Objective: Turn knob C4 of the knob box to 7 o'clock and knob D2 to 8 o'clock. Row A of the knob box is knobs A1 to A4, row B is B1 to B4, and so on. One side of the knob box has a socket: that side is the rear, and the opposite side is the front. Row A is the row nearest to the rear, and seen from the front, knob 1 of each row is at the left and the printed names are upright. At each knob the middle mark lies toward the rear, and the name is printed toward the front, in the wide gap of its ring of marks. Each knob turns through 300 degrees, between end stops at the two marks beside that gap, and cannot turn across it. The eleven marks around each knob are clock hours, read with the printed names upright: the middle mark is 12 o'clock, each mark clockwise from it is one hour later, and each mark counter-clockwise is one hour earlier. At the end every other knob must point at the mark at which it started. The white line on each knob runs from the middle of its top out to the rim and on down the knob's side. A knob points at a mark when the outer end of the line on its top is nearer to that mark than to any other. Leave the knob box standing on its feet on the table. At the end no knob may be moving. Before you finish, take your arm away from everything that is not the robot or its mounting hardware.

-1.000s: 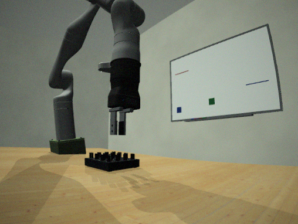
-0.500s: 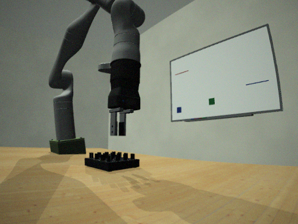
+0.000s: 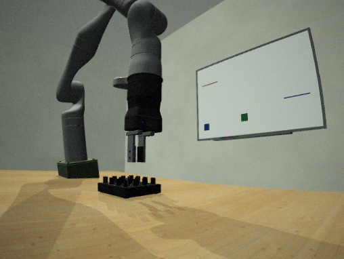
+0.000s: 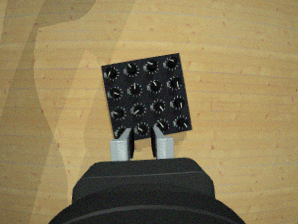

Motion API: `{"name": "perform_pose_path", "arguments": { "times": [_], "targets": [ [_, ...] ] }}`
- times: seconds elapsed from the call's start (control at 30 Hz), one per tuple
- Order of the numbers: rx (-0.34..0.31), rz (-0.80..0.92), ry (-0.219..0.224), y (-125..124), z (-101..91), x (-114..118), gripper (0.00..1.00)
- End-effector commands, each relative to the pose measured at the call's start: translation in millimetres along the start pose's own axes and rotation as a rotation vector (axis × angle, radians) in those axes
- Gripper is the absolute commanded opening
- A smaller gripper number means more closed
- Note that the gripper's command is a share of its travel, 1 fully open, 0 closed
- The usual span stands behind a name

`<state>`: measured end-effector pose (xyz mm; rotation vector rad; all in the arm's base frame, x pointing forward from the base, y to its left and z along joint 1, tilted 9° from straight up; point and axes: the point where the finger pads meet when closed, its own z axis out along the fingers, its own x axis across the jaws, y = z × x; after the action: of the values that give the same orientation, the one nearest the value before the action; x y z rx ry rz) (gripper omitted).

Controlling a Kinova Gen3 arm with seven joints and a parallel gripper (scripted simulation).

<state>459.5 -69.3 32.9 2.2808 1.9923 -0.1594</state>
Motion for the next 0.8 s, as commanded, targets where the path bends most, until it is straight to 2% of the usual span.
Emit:
{"name": "perform_pose_path", "arguments": {
  "times": [0.0, 0.77],
  "targets": [
    [0.002, 0.0, -0.001, -0.7, 3.8, -0.1, 0.46],
    [0.002, 0.0, -0.001, -1.2, 27.5, 0.2, 0.46]
  ]
}}
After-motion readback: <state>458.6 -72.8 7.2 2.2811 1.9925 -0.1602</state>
